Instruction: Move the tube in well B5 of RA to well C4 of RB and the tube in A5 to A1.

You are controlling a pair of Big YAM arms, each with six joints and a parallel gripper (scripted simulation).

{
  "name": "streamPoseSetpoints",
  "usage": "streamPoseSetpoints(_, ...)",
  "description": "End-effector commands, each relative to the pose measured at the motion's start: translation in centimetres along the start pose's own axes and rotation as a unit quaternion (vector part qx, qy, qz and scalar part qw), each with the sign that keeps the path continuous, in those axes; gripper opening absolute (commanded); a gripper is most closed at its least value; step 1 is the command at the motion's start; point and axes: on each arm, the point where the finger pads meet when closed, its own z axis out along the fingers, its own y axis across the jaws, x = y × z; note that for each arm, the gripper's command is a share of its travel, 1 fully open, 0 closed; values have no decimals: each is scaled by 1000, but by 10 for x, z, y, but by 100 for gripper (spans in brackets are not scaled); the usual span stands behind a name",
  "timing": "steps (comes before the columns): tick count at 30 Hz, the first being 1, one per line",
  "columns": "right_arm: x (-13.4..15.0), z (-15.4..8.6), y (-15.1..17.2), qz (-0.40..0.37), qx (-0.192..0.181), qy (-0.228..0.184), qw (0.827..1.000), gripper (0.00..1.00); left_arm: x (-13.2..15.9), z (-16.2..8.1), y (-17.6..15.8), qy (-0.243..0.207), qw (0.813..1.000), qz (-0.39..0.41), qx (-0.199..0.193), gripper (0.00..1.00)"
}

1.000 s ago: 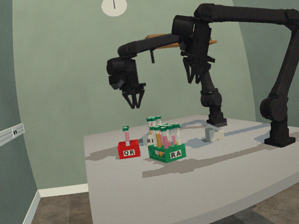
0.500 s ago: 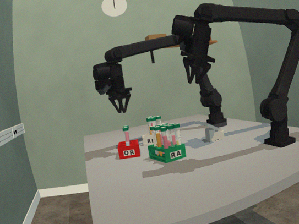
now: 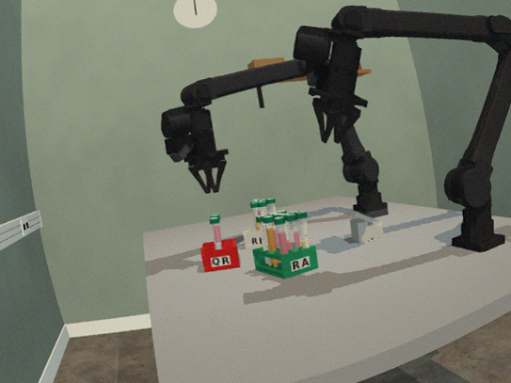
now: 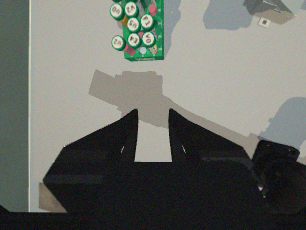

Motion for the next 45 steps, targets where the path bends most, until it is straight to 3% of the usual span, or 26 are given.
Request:
streamPoseSetpoints(1,-4,-19,9,-1,6,-27,1000,30,-9,-12,9,-7,1000,6,-16,30)
streamPoseSetpoints(6,-7,-12,10,-1,7,-30,1000,30,-9,-12,9,-7,1000,6,-16,30)
streamPoseSetpoints(12,-7,26,10,-2,2,-5,1000,30,-9,-12,9,-7,1000,6,-16,30)
streamPoseSetpoints(14,-7,26,10,-2,2,-5,1000,30,-9,-12,9,-7,1000,6,-16,30)
streamPoseSetpoints(15,-25,5,7,-2,8,-35,999,30,-9,-12,9,-7,1000,6,-16,30)
streamPoseSetpoints(18,-7,34,10,-2,2,-5,1000,30,-9,-12,9,-7,1000,6,-16,30)
streamPoseSetpoints(25,-14,40,9,-2,4,-16,1000,30,-9,-12,9,-7,1000,6,-16,30)
streamPoseSetpoints(29,-7,57,11,-2,2,-5,1000,30,-9,-12,9,-7,1000,6,-16,30)
streamPoseSetpoints(31,-7,57,11,-2,2,-5,1000,30,-9,-12,9,-7,1000,6,-16,30)
streamPoseSetpoints(32,-27,34,7,-2,8,-34,999,30,-9,-12,9,-7,1000,6,-16,30)
streamPoseSetpoints(42,-27,36,7,-2,8,-34,999,30,-9,-12,9,-7,1000,6,-16,30)
streamPoseSetpoints(45,-18,48,9,-2,5,-20,1000,30,-9,-12,9,-7,1000,6,-16,30)
